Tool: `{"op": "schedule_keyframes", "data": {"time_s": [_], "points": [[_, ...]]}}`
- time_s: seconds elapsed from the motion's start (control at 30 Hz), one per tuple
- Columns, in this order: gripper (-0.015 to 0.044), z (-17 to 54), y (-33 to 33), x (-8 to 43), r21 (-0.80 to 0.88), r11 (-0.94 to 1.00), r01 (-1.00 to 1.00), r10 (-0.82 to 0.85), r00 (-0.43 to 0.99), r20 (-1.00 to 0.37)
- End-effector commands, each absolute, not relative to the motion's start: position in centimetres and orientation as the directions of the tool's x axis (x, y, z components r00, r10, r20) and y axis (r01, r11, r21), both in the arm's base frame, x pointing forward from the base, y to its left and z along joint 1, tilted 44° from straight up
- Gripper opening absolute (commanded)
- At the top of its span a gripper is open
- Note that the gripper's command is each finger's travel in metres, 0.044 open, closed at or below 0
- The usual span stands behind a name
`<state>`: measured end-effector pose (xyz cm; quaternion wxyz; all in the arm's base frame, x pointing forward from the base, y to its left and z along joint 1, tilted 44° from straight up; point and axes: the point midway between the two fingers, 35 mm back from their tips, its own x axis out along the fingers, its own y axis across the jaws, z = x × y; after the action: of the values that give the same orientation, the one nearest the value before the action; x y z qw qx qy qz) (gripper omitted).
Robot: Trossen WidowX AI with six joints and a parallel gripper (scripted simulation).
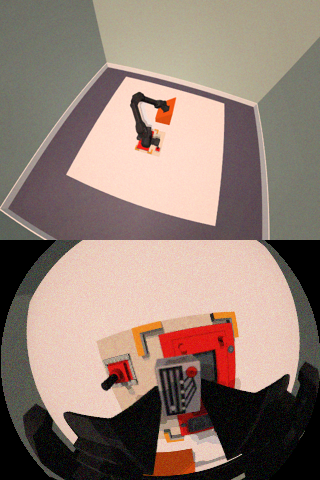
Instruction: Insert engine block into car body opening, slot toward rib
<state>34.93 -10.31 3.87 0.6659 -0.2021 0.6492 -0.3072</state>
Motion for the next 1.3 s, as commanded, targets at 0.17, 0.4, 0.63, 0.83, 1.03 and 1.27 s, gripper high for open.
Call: {"op": "schedule_keyframes", "data": {"time_s": [0.17, 0.4, 0.63, 0.83, 1.03, 1.27], "points": [[0.0, 5.2, -12.7, 33.9, -0.686, 0.721, 0.098, -0.687, -0.031, -0.726], [0.0, 5.8, -14.1, 33.3, -0.695, 0.715, 0.071, -0.695, -0.035, -0.718], [0.016, 5.8, -14.1, 33.3, -0.696, 0.717, 0.049, -0.695, -0.035, -0.718], [0.016, 5.8, -14.1, 33.3, -0.695, 0.716, 0.059, -0.695, -0.035, -0.718], [0.016, 5.8, -14.1, 33.3, -0.695, 0.716, 0.059, -0.695, -0.035, -0.718], [0.016, 5.8, -14.1, 33.3, -0.695, 0.716, 0.059, -0.695, -0.035, -0.718]]}}
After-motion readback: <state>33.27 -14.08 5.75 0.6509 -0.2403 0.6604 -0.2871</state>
